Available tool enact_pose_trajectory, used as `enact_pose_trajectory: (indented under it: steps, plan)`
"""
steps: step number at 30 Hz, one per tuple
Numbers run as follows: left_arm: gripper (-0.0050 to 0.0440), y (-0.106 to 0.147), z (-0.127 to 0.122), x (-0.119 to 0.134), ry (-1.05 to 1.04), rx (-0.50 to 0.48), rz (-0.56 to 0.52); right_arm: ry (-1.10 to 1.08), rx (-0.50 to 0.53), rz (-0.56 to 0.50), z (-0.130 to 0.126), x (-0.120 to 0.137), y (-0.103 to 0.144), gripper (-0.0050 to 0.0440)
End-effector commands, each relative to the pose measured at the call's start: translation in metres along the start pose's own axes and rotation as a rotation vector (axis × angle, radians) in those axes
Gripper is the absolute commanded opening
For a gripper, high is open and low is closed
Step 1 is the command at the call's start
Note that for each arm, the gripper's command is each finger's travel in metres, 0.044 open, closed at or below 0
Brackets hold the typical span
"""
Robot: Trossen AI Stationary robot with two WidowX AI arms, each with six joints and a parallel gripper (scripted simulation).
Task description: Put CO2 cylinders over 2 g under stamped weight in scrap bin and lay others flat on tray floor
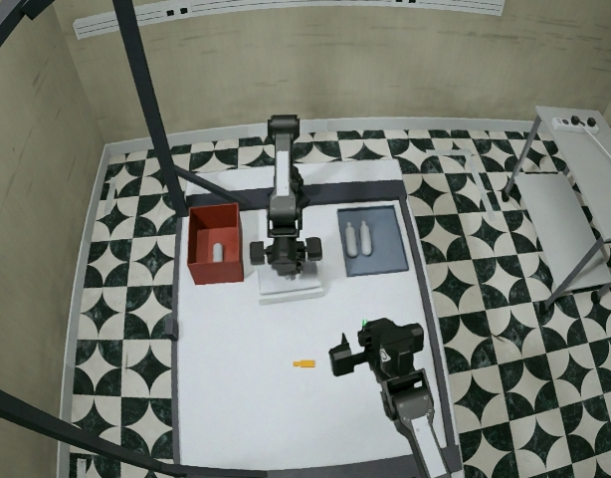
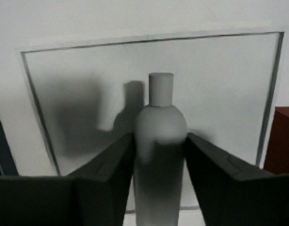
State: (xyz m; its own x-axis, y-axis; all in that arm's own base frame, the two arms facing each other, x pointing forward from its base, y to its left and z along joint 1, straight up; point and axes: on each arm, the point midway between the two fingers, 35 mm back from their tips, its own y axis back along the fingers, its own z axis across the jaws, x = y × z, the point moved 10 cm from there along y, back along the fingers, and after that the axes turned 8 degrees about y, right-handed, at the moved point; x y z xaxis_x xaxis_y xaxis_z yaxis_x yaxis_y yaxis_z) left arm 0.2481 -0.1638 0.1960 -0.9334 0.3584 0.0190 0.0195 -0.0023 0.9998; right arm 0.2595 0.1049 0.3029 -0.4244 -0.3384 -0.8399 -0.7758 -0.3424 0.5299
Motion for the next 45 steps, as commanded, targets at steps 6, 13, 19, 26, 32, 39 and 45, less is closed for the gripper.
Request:
enact_pose_trajectory:
  steps: [6,13,19,26,32,39,45]
  plan:
    - [-0.005,-0.004,-0.001,-0.005,0.004,0.003,-0.029,0.003,0.002,-0.023,0.0,-0.006,0.005,0.044]
    - [-0.005,0.002,-0.002,-0.007,0.004,0.007,-0.046,0.003,0.002,-0.023,0.0,-0.006,0.005,0.044]
    - [-0.005,-0.001,-0.001,-0.005,0.002,0.006,-0.034,0.003,0.002,-0.023,0.0,-0.006,0.005,0.044]
    - [0.0168,-0.001,-0.001,-0.005,0.002,0.006,-0.034,0.003,0.002,-0.023,0.0,-0.006,0.005,0.044]
    - [0.0192,-0.001,-0.001,-0.005,0.002,0.006,-0.034,0.003,0.002,-0.023,0.0,-0.006,0.005,0.044]
    - [0.036,0.039,-0.001,-0.003,0.002,0.009,-0.056,0.003,0.002,-0.023,0.0,-0.006,0.005,0.044]
    - [0.044,0.057,0.0,-0.002,0.002,0.005,-0.036,0.003,0.002,-0.023,0.0,-0.006,0.005,0.044]
